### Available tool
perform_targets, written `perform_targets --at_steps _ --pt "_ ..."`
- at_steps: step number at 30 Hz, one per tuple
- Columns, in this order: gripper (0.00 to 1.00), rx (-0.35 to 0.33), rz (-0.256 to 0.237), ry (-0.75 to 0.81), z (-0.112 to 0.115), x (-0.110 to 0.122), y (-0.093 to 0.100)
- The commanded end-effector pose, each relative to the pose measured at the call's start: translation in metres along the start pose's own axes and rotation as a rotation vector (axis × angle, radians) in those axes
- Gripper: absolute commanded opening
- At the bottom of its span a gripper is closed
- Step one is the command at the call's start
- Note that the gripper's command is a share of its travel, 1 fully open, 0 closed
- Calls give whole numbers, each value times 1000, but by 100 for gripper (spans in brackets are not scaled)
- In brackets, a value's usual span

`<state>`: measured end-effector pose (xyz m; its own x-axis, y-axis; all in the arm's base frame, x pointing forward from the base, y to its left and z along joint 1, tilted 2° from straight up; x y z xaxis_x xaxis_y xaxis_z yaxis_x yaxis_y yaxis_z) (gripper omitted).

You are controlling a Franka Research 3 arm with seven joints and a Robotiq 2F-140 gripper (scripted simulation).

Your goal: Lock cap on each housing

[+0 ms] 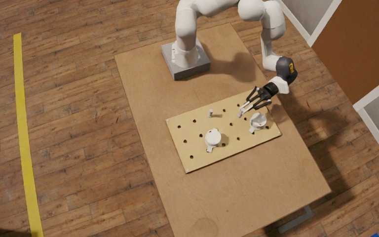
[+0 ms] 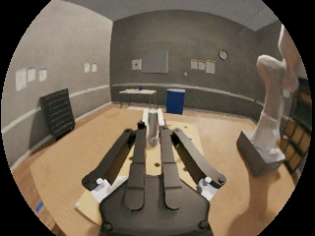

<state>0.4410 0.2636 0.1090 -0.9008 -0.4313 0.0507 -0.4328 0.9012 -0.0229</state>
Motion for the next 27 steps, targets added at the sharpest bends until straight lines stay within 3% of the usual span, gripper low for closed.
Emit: perform_targets --at_steps 1,27 --pt "10 6 3 -7 -2 0 0" --pt "10 6 3 -7 -2 3 3"
Point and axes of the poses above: the point where the finger pads meet when closed, its own y axis back along the fingers, its own x axis across the jaws, z = x × y, the point moved 5 cm from there along y, back along the fingers, and after that the axes turned 1 degree about y, right-handed, at the moved point
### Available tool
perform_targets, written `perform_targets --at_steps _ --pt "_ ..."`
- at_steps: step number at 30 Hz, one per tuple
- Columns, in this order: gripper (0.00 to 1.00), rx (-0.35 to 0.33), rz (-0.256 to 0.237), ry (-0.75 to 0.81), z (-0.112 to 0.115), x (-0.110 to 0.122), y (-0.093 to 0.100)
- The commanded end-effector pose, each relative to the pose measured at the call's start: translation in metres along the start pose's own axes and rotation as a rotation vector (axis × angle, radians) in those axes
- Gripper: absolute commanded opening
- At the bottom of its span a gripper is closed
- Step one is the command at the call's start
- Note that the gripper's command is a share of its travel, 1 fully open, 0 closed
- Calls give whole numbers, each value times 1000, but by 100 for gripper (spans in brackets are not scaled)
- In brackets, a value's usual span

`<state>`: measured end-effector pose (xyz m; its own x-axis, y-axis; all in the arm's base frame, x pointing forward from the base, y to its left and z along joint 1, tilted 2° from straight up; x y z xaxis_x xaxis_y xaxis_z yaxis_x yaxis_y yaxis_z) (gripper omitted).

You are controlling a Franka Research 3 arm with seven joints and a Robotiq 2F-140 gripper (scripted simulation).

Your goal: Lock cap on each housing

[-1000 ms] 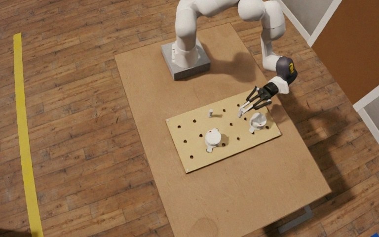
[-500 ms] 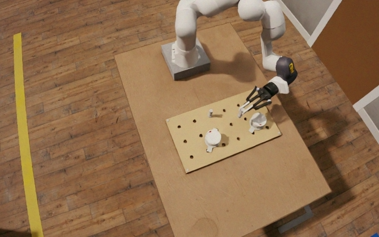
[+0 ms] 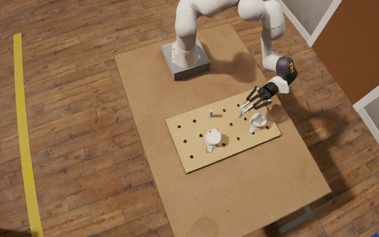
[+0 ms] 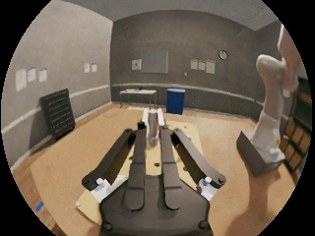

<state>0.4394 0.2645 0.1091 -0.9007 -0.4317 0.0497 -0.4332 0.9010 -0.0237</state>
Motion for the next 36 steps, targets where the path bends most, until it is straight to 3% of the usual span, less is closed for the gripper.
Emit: perform_targets --at_steps 1,36 --pt "10 5 3 -6 -2 2 1" --pt "10 5 3 -6 -2 32 27"
Point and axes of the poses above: the point where the finger pads meet when closed, its own y axis back along the fingers, its own x axis across the jaws, z = x × y, the point moved 5 cm from there along y, back along the fingers, and after that the axes turned 1 degree about y, right-handed, at the moved point
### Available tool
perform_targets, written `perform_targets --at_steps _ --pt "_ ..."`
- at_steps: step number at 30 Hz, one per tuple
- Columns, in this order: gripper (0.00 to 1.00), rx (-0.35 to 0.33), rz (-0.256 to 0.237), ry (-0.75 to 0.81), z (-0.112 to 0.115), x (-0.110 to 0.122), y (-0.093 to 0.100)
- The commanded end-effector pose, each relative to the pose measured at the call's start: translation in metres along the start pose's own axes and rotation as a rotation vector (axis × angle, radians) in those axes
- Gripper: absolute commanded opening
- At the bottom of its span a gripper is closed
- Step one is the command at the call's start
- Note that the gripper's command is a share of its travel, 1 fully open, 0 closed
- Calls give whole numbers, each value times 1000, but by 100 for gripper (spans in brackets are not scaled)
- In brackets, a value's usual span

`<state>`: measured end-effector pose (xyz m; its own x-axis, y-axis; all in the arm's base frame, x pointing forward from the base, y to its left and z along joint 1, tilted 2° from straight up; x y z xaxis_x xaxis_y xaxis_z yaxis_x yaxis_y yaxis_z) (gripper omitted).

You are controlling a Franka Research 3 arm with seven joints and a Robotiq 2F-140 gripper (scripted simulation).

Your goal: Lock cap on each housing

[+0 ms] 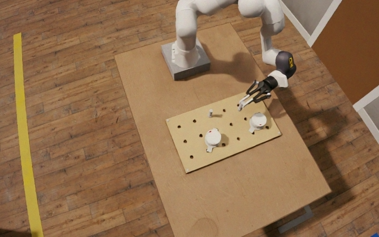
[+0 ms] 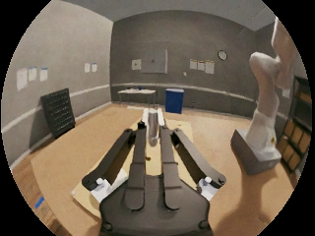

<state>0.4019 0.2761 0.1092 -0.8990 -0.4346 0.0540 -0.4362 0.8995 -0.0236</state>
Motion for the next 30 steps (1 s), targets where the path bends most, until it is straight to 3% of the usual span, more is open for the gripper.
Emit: perform_targets --at_steps 1,30 --pt "10 5 7 -10 -3 4 2" --pt "10 5 7 -10 -3 17 13"
Point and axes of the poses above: the point where the finger pads meet when closed, its own y axis back along the fingers, its own x axis across the jaws, z = x × y, the point moved 5 cm from there along y, back along the fingers, and after that the axes turned 1 degree about y, right-handed, at the moved point
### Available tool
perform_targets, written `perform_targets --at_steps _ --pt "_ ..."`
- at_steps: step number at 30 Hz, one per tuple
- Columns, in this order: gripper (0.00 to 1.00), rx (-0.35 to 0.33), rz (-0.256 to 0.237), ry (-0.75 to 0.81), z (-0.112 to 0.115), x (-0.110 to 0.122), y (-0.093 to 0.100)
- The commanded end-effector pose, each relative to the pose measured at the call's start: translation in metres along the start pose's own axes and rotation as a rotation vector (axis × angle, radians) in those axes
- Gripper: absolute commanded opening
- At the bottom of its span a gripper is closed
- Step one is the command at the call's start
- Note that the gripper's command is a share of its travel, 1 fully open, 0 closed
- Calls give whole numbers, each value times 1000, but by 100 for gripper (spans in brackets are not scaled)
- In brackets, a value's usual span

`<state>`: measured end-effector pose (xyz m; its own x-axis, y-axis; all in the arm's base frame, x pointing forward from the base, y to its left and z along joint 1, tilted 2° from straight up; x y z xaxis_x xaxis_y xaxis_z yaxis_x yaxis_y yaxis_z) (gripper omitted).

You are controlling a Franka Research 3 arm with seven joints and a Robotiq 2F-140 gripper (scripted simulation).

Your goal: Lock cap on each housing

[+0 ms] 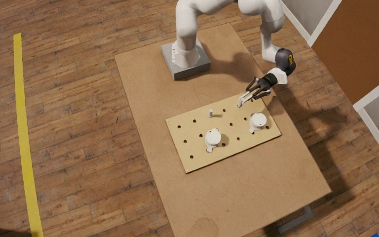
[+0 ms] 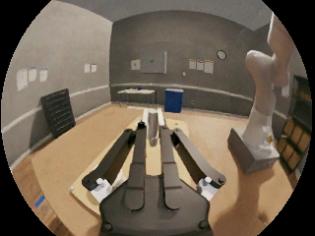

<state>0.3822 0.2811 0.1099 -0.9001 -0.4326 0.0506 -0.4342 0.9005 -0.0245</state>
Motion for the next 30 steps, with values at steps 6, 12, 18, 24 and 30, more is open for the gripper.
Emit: perform_targets --at_steps 6,12,18,24,30 --pt "10 5 5 -7 -3 2 0" --pt "10 5 5 -7 -3 2 0" --pt "10 5 5 -7 -2 1 0" --pt "10 5 5 -7 -1 1 0" --pt "10 4 5 -7 1 1 0"
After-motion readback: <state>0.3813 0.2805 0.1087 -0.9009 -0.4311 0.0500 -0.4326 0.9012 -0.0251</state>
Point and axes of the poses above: the point where the finger pads meet when closed, its own y axis back along the fingers, its own x axis across the jaws, z = x × y, the point moved 5 cm from there along y, back along the fingers, and after that the axes turned 1 degree about y, right-handed, at the moved point
